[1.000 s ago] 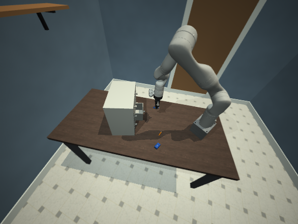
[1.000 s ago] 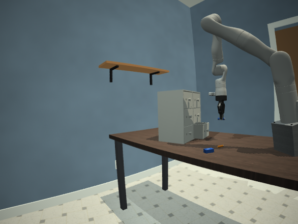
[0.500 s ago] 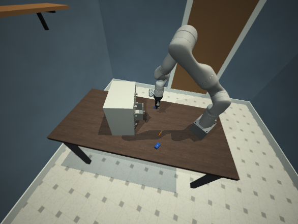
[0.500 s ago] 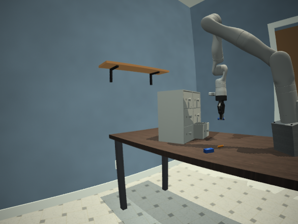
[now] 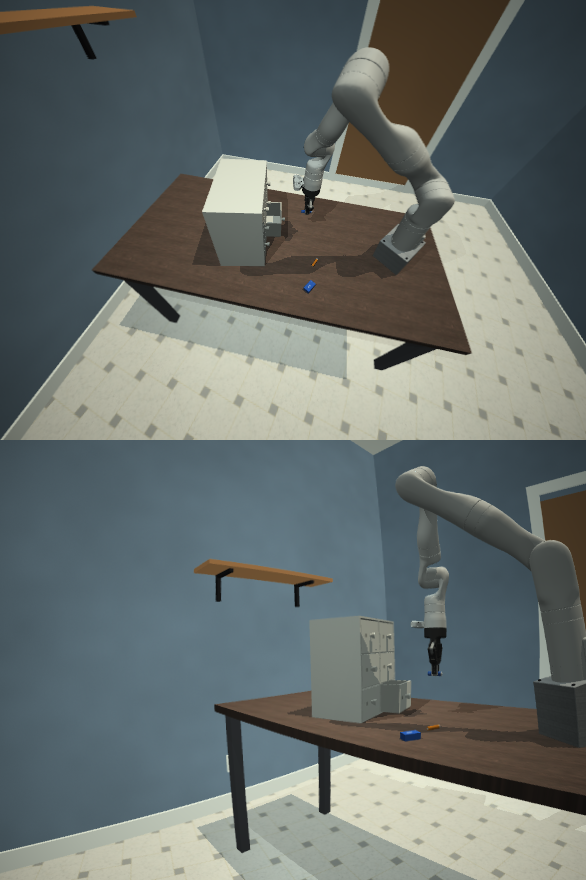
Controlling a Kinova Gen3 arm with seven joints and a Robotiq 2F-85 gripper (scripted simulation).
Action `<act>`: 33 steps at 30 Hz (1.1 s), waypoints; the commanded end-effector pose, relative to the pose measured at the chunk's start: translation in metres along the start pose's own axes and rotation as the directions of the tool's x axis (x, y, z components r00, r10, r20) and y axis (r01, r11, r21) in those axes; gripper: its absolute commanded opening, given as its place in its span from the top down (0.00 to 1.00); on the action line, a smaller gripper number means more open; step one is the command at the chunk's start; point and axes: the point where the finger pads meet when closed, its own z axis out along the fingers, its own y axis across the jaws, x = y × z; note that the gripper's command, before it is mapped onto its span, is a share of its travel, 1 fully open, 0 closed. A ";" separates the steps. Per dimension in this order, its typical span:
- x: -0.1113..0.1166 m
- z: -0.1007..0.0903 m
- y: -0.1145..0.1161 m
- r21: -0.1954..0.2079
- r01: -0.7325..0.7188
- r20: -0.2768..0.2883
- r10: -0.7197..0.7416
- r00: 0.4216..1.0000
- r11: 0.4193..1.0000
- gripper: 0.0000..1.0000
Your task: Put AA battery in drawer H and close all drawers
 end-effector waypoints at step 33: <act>-0.001 -0.001 0.001 -0.001 -0.003 -0.084 0.003 0.996 1.000 0.91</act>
